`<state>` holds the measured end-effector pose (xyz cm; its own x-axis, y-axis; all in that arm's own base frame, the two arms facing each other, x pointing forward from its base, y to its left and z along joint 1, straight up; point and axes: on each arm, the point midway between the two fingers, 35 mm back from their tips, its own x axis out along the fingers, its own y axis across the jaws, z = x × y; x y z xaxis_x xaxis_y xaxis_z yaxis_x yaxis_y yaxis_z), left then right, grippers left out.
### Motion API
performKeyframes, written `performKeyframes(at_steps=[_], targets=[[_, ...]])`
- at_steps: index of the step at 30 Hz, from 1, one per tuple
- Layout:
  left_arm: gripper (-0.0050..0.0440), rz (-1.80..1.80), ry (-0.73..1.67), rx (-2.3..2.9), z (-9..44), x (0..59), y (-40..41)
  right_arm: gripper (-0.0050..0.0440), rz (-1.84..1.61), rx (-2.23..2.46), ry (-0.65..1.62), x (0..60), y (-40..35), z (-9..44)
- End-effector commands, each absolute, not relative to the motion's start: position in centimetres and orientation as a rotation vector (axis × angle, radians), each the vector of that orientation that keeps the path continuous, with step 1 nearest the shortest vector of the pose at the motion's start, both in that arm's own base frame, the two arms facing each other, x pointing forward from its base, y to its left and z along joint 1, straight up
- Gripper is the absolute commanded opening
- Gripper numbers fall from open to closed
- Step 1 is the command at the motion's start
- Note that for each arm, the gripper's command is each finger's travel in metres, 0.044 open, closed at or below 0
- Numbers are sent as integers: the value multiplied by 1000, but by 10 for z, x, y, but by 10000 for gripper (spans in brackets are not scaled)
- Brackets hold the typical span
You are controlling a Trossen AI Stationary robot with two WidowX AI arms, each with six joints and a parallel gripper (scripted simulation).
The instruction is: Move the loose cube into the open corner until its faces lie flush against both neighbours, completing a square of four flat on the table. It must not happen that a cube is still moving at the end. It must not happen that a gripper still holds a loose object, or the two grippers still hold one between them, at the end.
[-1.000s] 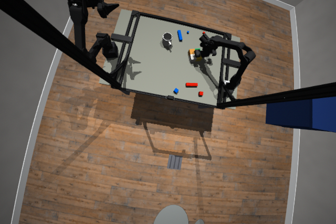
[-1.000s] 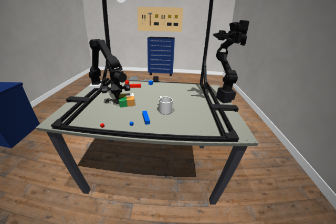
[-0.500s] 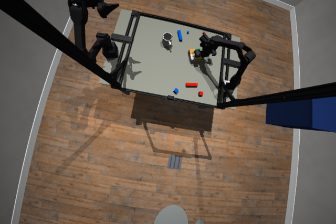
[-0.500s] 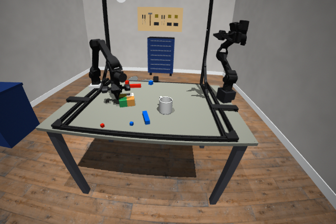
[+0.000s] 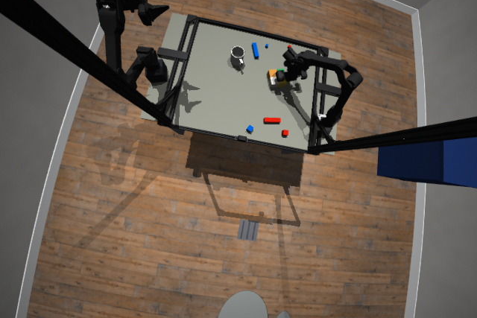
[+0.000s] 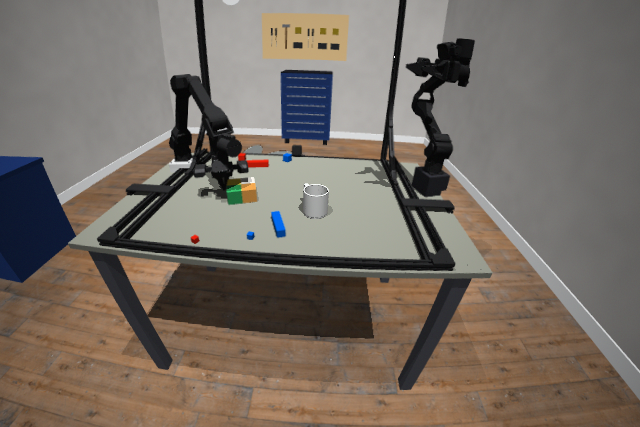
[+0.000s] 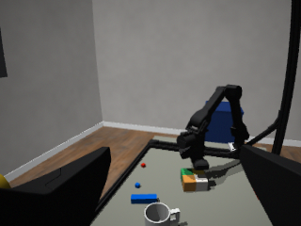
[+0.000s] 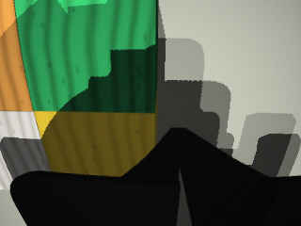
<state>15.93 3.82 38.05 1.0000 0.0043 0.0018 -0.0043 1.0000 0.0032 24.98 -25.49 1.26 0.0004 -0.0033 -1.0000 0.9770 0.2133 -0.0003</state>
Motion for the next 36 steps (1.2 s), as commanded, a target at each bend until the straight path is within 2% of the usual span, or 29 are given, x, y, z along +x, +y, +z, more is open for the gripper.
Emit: performKeyframes(at_steps=[1, 28, 36], targets=[[400, 0, -1, -1, 380, 159, 38, 0, -1053, 1053, 1301, 250, -254, 12], [400, 0, -1, -1, 380, 159, 38, 0, -1053, 1053, 1301, 251, -254, 12], [400, 0, -1, -1, 380, 159, 38, 0, -1052, 1051, 1301, 232, -259, 12]])
